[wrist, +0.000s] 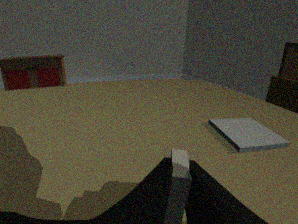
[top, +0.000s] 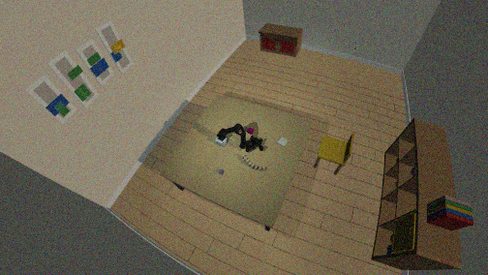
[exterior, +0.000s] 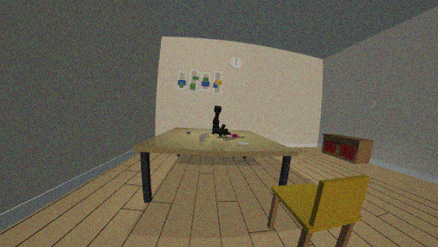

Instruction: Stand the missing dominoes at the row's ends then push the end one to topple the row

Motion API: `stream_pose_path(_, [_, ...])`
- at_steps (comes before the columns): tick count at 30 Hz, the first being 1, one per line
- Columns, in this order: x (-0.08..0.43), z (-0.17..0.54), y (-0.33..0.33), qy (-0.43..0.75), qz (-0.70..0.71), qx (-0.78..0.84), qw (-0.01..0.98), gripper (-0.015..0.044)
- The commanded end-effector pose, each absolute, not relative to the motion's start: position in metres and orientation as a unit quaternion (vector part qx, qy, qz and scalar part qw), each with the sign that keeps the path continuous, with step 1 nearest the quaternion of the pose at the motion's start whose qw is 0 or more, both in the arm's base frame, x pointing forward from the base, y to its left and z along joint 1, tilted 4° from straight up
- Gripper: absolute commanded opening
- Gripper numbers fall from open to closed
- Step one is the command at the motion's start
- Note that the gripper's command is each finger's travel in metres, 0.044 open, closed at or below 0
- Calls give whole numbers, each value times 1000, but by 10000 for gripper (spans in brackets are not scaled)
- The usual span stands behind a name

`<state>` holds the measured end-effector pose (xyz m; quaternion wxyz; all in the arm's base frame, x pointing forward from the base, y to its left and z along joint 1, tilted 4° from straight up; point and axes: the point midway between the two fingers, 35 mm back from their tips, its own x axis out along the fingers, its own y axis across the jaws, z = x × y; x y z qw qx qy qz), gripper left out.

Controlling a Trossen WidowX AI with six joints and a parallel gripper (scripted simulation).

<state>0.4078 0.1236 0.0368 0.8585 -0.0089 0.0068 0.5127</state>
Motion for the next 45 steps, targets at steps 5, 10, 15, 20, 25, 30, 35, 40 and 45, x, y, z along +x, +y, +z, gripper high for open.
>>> stream_pose_path(5, [409, 22, 125, 7, 510, -7, 860, 24])
stream_pose_path(10, [409, 22, 125, 7, 510, -7, 860, 24])
stream_pose_path(15, [409, 22, 125, 7, 510, -7, 860, 76])
stream_pose_path(20, [409, 22, 125, 7, 510, -7, 860, 208])
stream_pose_path(25, [409, 22, 125, 7, 510, -7, 860, 339])
stream_pose_path(30, [409, 29, 125, 7, 511, -7, 860, 440])
stream_pose_path(35, [405, 70, 123, 8, 513, -8, 858, 440])
stream_pose_path(40, [405, 72, 123, 8, 513, -8, 858, 440])
stream_pose_path(45, [436, 65, 129, 85, 481, 55, 871, 440])
